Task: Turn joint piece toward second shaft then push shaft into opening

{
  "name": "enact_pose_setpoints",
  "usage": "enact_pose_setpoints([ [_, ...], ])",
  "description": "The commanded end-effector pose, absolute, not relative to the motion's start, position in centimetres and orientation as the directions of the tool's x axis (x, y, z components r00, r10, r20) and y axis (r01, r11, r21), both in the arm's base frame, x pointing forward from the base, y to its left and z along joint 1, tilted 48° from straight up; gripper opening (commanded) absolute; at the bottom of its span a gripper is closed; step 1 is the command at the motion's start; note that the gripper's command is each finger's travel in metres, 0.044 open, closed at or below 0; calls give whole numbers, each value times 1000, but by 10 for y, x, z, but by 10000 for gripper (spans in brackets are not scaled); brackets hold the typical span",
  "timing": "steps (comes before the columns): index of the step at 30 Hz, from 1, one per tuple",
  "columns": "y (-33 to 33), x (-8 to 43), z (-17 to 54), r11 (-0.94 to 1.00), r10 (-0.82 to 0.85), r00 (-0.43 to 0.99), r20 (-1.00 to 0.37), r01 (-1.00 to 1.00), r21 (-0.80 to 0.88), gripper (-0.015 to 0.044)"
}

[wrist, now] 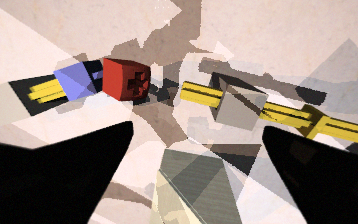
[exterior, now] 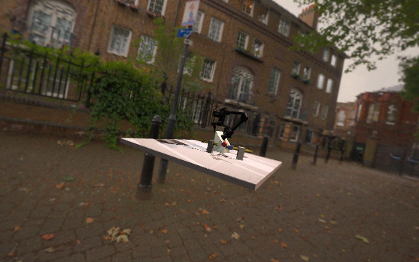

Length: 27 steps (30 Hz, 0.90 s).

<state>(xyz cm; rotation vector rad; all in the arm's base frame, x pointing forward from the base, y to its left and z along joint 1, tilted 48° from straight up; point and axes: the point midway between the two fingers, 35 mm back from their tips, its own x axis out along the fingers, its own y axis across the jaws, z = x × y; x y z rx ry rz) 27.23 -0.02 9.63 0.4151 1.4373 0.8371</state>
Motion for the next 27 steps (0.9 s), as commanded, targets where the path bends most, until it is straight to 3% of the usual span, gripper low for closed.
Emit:
enact_pose_setpoints([
  [1, 1, 271, 96, 642, 701, -76, -710, -367, 673, 440],
  [15, 8, 270, 94, 456, 655, -77, -752, -753, 474, 440],
  [27, 13, 270, 92, 194, 615, -71, -785, -952, 238, 440],
])
